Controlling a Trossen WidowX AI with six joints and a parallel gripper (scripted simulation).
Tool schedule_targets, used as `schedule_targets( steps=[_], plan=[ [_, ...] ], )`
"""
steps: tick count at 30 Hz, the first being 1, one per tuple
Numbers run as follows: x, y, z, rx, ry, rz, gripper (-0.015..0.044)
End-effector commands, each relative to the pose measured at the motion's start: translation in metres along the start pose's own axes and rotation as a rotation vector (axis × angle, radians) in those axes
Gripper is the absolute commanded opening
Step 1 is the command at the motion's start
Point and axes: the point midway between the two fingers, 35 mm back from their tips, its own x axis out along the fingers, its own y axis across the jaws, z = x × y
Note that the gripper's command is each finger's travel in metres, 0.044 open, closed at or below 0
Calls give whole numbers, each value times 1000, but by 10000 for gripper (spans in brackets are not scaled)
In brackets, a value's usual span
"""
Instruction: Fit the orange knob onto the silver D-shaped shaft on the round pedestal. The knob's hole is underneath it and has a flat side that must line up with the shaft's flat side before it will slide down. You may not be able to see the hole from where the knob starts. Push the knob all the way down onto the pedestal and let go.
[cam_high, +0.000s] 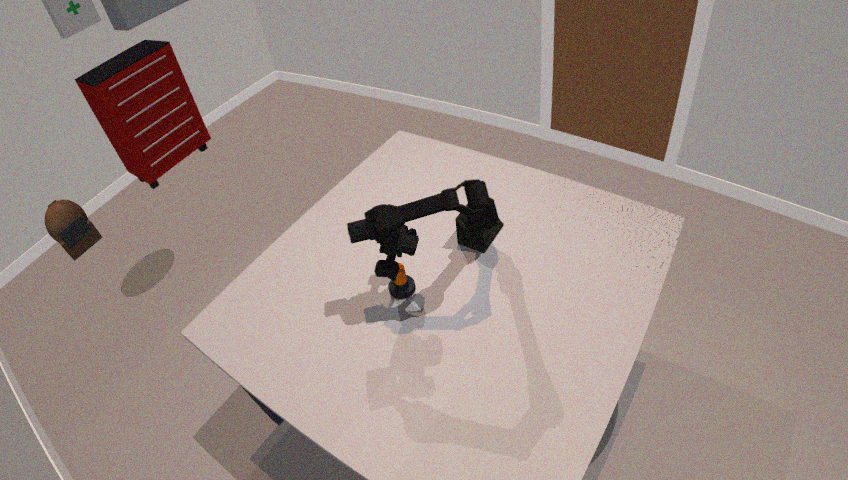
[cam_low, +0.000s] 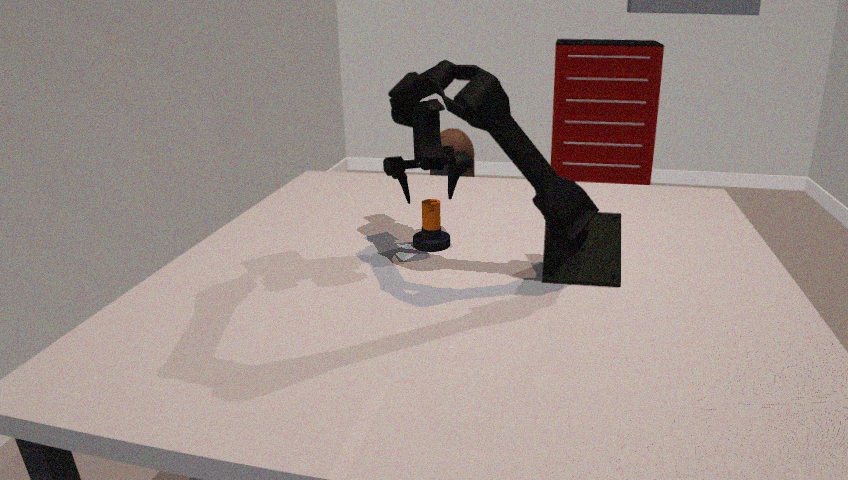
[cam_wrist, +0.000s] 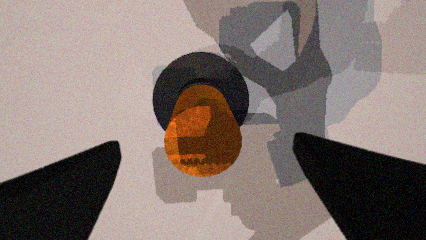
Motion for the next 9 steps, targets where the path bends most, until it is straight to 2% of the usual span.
schedule_targets(
  steps=[1,9],
  plan=[
    [-45,4,1,-1,13,-7,440],
    [-45,1,-2,-1,13,-7,440]
  ],
)
